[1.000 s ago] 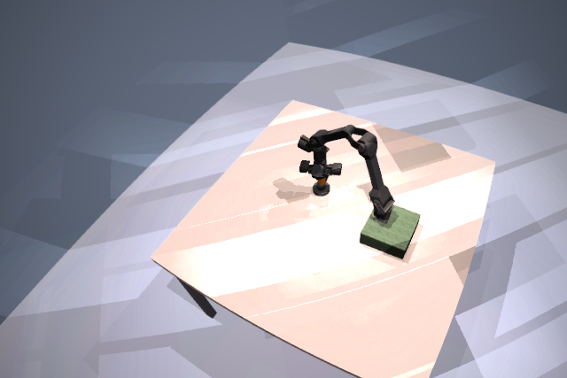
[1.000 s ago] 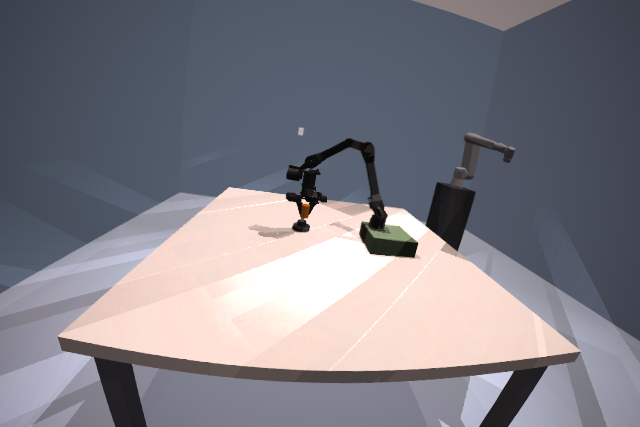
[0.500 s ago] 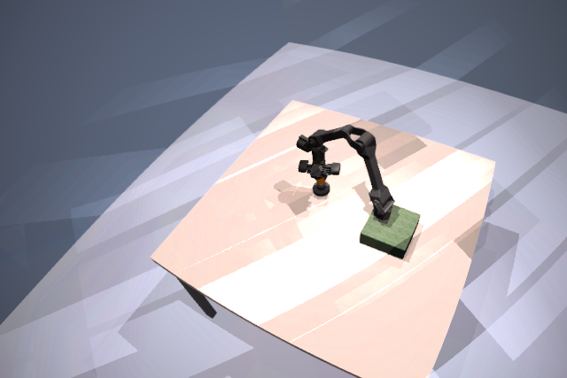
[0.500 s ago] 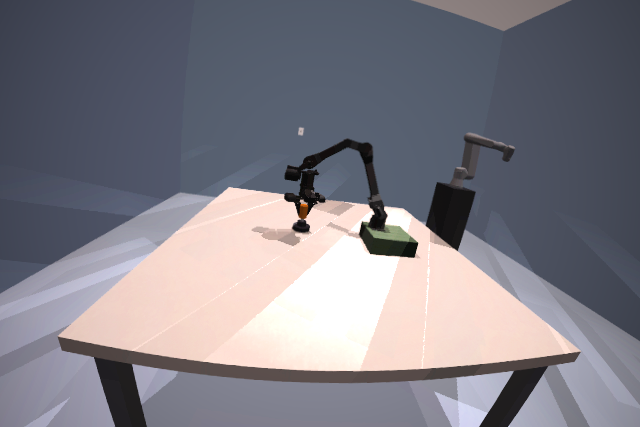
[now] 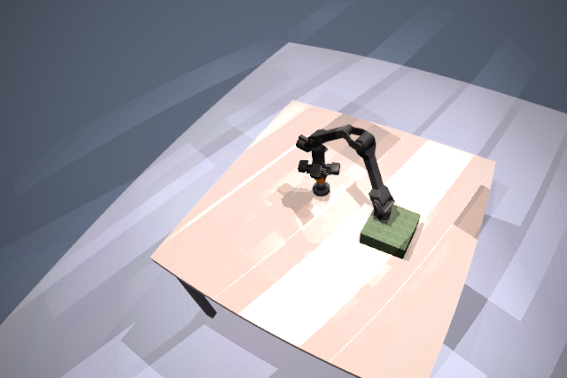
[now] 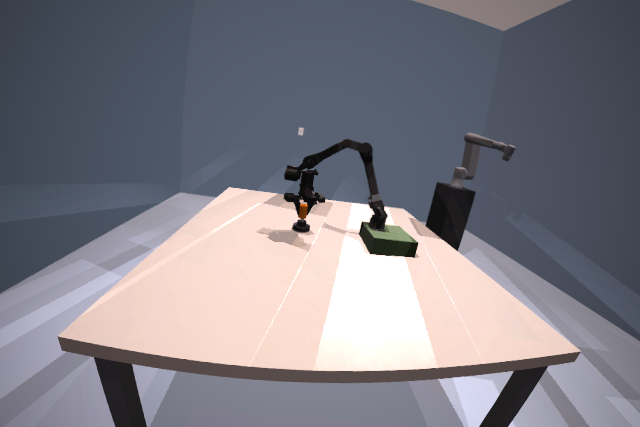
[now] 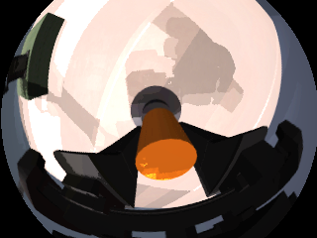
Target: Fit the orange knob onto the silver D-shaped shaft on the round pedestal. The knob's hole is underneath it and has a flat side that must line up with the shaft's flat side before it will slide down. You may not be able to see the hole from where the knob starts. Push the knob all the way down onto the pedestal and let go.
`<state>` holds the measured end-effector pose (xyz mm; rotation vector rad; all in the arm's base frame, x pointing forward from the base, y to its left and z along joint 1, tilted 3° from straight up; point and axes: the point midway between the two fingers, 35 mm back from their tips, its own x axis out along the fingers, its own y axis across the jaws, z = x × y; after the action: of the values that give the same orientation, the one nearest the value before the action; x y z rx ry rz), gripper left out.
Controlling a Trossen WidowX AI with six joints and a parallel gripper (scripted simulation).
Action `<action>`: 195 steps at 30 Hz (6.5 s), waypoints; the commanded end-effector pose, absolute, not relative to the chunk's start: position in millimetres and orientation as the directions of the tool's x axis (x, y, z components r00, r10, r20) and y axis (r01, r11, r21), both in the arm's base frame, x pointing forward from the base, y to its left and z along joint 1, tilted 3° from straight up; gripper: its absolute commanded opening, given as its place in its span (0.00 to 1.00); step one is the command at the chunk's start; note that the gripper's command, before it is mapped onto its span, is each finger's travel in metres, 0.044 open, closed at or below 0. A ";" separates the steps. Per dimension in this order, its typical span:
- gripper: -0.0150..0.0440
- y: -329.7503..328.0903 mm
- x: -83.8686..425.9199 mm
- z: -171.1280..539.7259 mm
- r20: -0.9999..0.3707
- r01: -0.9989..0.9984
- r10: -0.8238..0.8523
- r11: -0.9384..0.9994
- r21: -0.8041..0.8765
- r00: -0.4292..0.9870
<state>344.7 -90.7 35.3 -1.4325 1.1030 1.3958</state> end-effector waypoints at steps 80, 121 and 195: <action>0.25 -90.1 338.8 34.0 -0.999 -0.769 -0.042 -0.639 0.027 -0.001; 0.25 -91.5 345.1 36.5 -0.999 -0.619 -0.042 -0.785 0.033 0.000; 0.25 -90.9 340.7 34.5 -0.999 -0.442 -0.042 -0.896 0.038 0.000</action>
<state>341.4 -90.5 34.7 -1.9873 0.5034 1.9729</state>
